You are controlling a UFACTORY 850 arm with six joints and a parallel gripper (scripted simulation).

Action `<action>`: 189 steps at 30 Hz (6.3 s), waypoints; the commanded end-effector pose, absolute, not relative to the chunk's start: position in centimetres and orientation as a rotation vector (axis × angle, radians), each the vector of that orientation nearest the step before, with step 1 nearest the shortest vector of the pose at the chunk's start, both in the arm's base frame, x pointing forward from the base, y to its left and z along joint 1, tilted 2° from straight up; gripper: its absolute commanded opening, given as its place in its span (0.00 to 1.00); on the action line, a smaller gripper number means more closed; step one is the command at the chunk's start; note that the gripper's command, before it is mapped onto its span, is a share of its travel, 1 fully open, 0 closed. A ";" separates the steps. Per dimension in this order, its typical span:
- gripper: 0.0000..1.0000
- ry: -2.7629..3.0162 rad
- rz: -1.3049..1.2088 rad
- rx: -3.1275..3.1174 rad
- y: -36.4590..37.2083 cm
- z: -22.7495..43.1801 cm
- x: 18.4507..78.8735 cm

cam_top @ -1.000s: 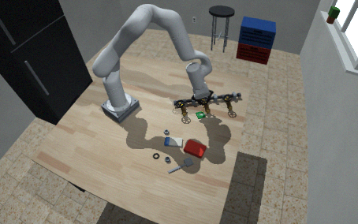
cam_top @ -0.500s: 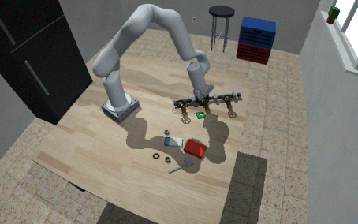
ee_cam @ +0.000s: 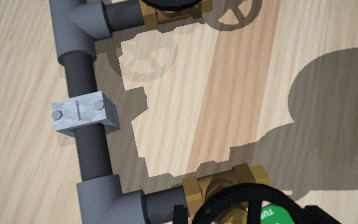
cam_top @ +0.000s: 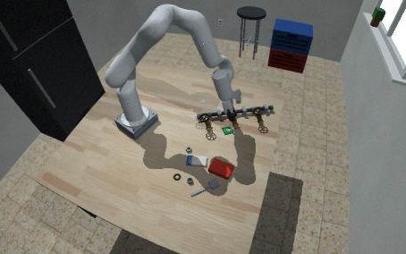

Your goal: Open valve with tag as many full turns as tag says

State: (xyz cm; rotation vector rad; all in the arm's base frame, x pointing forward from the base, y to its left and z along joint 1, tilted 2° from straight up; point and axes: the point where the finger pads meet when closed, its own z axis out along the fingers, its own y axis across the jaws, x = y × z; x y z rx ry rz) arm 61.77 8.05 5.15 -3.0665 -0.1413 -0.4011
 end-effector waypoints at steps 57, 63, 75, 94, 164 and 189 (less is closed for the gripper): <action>0.00 -1.958 -0.465 -2.510 8.1 5.3 61.9; 0.00 -1.958 -0.465 -2.510 8.1 5.3 61.9; 0.00 -1.958 -0.465 -2.510 8.1 5.3 61.9; 0.00 -1.958 -0.465 -2.510 8.1 5.3 61.9; 0.00 -1.958 -0.465 -2.510 8.1 5.3 61.9; 0.00 -1.958 -0.465 -2.510 8.1 5.3 61.9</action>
